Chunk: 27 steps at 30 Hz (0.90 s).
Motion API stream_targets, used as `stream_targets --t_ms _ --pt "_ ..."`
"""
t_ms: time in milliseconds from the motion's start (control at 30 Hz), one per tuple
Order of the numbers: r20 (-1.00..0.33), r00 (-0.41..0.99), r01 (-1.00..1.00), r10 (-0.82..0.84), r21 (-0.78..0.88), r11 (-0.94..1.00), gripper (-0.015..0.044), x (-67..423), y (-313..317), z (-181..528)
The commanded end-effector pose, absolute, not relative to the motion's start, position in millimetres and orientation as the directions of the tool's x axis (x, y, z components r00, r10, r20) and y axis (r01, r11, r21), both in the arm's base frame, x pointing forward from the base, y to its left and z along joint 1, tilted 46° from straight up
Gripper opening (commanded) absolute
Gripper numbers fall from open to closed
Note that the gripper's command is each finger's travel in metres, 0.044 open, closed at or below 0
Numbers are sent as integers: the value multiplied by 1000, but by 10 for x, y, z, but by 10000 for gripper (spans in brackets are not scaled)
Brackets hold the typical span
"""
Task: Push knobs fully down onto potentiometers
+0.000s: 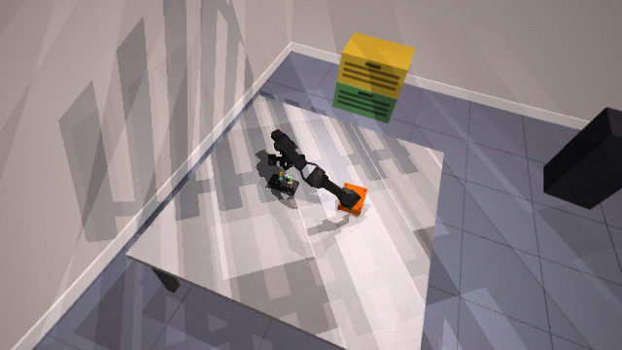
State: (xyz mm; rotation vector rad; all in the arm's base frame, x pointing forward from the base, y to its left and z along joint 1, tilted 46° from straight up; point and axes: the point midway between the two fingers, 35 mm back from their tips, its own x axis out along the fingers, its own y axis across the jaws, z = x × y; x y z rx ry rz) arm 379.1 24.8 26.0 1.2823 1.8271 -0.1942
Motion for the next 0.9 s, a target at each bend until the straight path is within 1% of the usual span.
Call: stream_targets --t_ms 0,233,433,633,867 --pt "-720 -97 893 687 241 379 0 3818 248 263" --pt "-719 -105 972 687 72 224 0 3860 239 280" --pt "-718 -111 994 687 -76 80 0 3895 232 295" --pt "-717 -117 973 688 -223 -66 0 3927 225 310" --pt "-715 -125 895 688 -381 -233 0 3964 217 327"
